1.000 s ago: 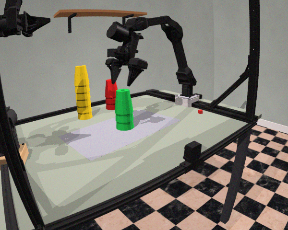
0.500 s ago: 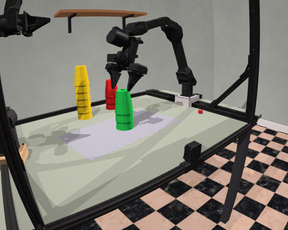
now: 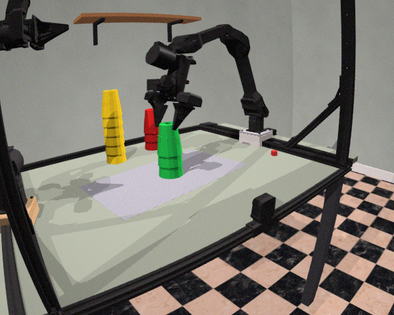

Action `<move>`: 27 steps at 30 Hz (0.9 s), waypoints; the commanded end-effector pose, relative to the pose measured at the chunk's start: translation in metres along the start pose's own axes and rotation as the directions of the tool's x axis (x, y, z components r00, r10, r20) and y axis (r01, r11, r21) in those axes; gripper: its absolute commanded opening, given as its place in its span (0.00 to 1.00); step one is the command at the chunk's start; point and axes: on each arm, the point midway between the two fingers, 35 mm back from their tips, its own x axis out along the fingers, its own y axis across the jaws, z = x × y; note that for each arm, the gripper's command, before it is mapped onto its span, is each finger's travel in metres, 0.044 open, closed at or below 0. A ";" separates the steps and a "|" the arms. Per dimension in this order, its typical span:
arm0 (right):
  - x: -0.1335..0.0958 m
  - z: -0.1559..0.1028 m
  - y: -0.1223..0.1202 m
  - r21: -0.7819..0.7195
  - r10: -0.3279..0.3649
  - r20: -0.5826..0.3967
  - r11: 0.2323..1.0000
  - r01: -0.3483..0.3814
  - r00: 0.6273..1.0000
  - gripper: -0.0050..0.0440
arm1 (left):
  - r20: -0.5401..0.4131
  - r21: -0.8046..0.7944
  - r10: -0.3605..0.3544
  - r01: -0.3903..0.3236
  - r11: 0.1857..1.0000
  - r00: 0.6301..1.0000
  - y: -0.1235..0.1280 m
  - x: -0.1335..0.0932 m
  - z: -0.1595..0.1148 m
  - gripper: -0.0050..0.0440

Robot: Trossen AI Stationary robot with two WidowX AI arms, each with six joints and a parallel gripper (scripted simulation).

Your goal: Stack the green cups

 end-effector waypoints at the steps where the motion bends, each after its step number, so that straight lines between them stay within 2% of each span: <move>1: 0.003 -0.002 -0.001 -0.005 -0.005 -0.007 1.000 0.005 1.000 0.74 | 0.004 0.004 0.001 -0.001 1.000 1.000 0.000 -0.001 0.002 0.10; 3: 0.003 -0.002 -0.001 -0.005 -0.005 -0.007 1.000 0.005 1.000 0.74 | 0.004 0.004 0.001 -0.001 1.000 1.000 0.000 -0.001 0.002 0.10; 18: 0.003 -0.002 -0.001 -0.005 -0.005 -0.007 1.000 0.005 1.000 0.54 | 0.004 0.004 0.001 -0.001 1.000 1.000 0.000 -0.001 0.002 0.10; 26: 0.003 -0.002 -0.001 -0.005 -0.005 -0.007 1.000 0.005 1.000 0.51 | 0.004 0.004 0.001 -0.001 1.000 1.000 0.000 -0.001 0.002 0.10; 27: 0.003 -0.002 -0.001 -0.005 -0.005 -0.007 1.000 0.005 1.000 0.46 | 0.004 0.004 0.001 -0.001 1.000 1.000 0.000 -0.001 0.002 0.10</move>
